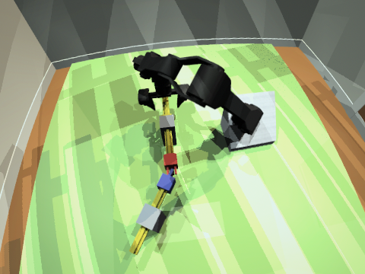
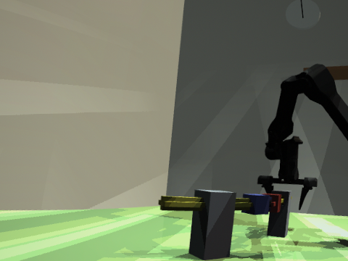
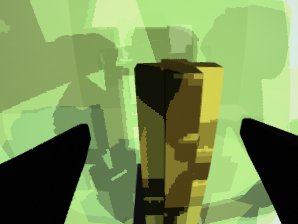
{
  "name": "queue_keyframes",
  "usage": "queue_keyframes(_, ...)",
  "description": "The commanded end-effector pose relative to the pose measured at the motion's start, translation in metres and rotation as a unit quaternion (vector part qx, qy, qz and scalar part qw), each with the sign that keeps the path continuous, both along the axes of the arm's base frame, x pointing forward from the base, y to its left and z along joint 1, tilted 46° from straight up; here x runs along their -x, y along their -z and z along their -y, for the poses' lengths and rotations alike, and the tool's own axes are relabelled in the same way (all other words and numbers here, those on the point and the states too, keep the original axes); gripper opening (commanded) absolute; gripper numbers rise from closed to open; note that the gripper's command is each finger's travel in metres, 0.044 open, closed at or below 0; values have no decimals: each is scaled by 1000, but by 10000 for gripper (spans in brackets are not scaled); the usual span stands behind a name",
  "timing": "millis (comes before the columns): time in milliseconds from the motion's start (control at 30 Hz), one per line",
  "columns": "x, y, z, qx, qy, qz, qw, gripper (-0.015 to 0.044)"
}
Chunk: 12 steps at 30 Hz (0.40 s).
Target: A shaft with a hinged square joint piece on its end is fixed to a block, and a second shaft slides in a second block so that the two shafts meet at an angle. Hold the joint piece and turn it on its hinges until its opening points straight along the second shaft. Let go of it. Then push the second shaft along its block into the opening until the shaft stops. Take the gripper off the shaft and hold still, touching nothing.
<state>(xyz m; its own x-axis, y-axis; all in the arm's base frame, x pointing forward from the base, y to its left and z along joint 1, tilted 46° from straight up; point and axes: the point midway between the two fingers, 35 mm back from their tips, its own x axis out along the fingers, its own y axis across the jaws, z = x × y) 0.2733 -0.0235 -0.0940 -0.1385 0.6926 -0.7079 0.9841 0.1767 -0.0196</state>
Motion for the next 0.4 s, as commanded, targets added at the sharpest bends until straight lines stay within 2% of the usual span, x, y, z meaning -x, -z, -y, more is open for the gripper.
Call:
queue_keyframes(0,0,0,0,0,-1,0,1000,440)
queue_keyframes(200,0,-2,1,0,-1,0,1000,440)
queue_keyframes(367,-4,-21,21,-3,2,0,1000,440)
